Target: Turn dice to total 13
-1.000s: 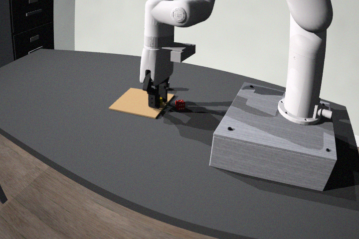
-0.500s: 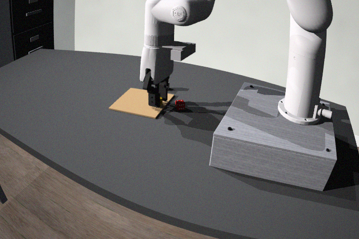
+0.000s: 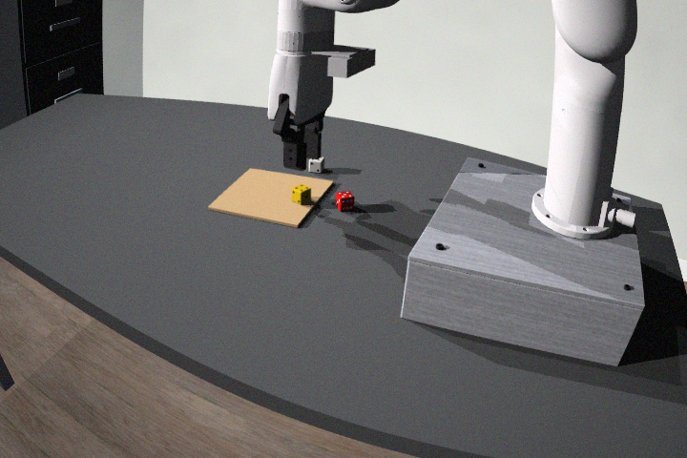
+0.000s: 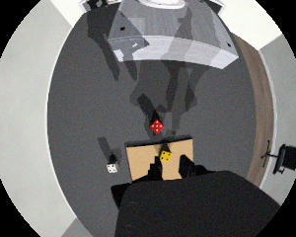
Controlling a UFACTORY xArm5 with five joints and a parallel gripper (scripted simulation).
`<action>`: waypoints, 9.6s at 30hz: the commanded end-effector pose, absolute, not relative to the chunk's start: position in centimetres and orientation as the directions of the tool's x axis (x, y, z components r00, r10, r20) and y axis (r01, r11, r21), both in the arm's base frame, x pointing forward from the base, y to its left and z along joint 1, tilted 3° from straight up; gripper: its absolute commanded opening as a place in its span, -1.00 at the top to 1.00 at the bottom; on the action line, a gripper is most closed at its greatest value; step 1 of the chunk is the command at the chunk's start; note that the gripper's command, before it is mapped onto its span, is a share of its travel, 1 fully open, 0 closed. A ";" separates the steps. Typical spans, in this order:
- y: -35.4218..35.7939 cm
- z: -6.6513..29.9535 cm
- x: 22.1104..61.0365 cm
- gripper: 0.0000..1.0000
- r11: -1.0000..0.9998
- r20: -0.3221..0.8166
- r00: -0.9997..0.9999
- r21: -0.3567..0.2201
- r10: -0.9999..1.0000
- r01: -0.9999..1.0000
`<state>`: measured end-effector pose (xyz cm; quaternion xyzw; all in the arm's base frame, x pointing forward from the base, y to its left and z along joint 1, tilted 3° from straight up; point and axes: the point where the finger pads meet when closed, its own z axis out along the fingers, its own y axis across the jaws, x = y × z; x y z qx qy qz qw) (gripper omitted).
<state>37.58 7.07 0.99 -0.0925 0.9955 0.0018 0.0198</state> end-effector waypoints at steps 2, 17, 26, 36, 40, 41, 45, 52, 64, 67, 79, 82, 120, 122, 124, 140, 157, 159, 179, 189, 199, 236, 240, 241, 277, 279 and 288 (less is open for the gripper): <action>7.0 3.7 37.5 0.28 0.983 -0.041 -0.982 0.000 -0.184 -0.184; 7.0 4.5 37.5 -1.00 0.983 -0.041 -0.982 0.000 -0.184 -0.184; 7.0 4.5 37.5 -1.00 0.983 -0.041 -0.982 0.000 -0.184 -0.184; 6.5 4.4 37.9 -1.00 0.994 -0.041 -0.993 0.003 -0.106 -0.107; 5.3 4.2 38.7 -1.00 0.998 -0.039 -0.997 0.008 0.066 0.066; 5.3 4.2 38.7 -1.00 0.998 -0.039 -0.997 0.008 0.066 0.066; 4.3 4.1 39.3 -1.00 0.977 -0.037 -0.977 0.012 0.211 0.211; 2.7 3.8 40.3 -1.00 0.905 -0.034 -0.905 0.019 0.425 0.424; -0.3 3.2 41.7 -1.00 0.684 -0.025 -0.683 0.027 0.730 0.729; -1.0 3.1 42.0 -1.00 0.612 -0.023 -0.611 0.028 0.791 0.791; -3.1 2.6 42.8 -1.00 0.389 -0.016 -0.389 0.032 0.921 0.921; -3.1 2.6 42.8 0.28 0.389 -0.016 -0.389 0.032 0.921 0.921; -3.1 2.6 42.8 0.28 0.389 -0.016 -0.389 0.032 0.921 0.921; -3.1 2.5 42.8 0.28 0.389 -0.016 -0.389 0.032 0.921 0.921; -3.1 2.4 42.8 0.28 0.389 -0.016 -0.389 0.032 0.921 0.921; -3.1 0.8 42.9 0.28 0.389 -0.016 -0.388 0.032 0.921 0.921; -3.0 -1.5 43.0 0.28 0.389 -0.016 -0.388 0.032 0.921 0.921; -3.0 -1.7 43.0 0.28 0.389 -0.016 -0.388 0.032 0.921 0.921; -3.0 -2.6 43.0 0.28 0.389 -0.016 -0.388 0.032 0.921 0.921; -3.0 -2.6 43.0 0.28 0.389 -0.016 -0.388 0.032 0.921 0.921; -3.0 -2.6 43.0 0.28 0.389 -0.016 -0.388 0.032 0.921 0.921; -2.9 -2.6 43.2 0.28 0.389 -0.016 -0.388 0.032 0.921 0.921; -2.9 -2.6 43.2 0.28 0.389 -0.016 -0.388 0.032 0.921 0.921; -2.9 -2.6 43.2 0.28 0.389 -0.016 -0.388 0.032 0.921 0.921; -2.9 -3.2 43.2 0.28 0.389 -0.016 -0.388 0.032 0.921 0.921; -2.9 -3.3 43.2 0.28 0.389 -0.016 -0.388 0.032 0.921 0.921; -2.9 -4.5 43.3 0.28 0.389 -0.016 -0.388 0.032 0.921 0.921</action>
